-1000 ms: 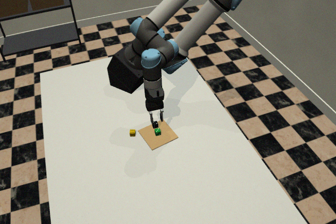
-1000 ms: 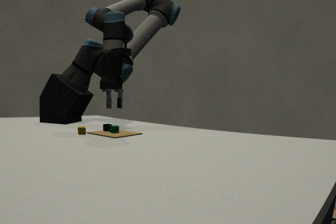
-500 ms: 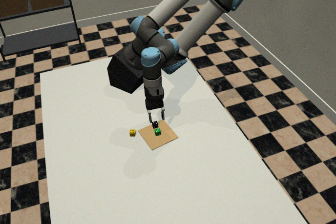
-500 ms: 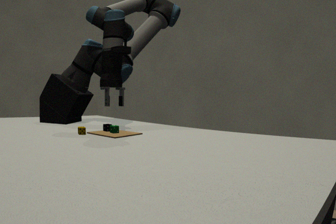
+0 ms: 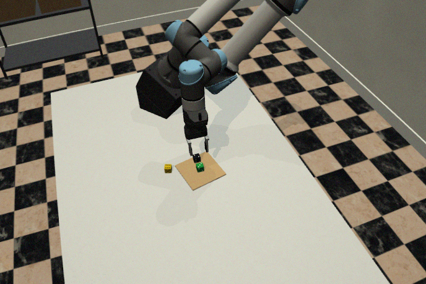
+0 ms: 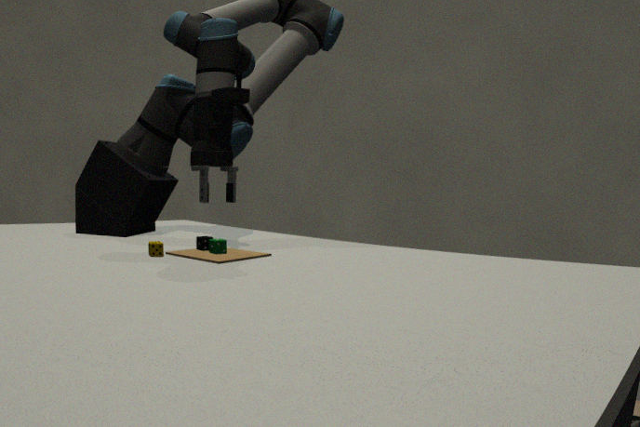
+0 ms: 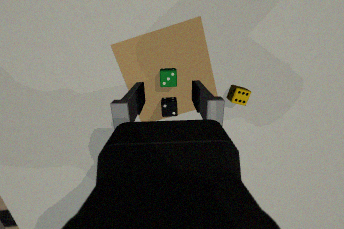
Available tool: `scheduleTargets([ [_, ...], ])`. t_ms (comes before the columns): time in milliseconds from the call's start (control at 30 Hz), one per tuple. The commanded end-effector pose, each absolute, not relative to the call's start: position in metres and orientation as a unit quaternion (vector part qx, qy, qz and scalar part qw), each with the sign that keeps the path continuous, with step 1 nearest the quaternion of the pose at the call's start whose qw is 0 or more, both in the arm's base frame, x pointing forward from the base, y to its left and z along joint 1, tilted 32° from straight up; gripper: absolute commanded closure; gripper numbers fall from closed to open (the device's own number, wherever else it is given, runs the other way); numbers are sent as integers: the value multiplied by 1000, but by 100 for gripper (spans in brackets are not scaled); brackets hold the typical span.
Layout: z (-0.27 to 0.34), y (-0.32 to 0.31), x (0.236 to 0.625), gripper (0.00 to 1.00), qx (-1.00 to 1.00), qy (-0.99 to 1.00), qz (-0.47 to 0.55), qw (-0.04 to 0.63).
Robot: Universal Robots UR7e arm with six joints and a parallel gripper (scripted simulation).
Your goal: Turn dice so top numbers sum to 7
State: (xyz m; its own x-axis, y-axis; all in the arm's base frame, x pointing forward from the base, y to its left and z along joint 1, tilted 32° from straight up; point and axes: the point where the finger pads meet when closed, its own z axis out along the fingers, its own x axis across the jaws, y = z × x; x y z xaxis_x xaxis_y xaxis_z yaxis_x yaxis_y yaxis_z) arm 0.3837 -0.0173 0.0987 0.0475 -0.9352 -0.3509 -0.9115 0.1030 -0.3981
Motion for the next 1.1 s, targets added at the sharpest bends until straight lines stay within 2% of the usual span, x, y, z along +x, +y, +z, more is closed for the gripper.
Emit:
scheduleTargets([
  [0, 99, -18, 384, 0, -669, 690, -22, 275],
  [133, 91, -32, 383, 0, -656, 703, -17, 275],
  [367, 50, -97, 370, 0, -588, 761, 9, 274],
  [633, 37, -116, 363, 0, -565, 778, 17, 276],
  [667, 37, -116, 363, 21, -565, 778, 17, 276],
  [1067, 37, -116, 363, 21, -565, 778, 17, 276],
])
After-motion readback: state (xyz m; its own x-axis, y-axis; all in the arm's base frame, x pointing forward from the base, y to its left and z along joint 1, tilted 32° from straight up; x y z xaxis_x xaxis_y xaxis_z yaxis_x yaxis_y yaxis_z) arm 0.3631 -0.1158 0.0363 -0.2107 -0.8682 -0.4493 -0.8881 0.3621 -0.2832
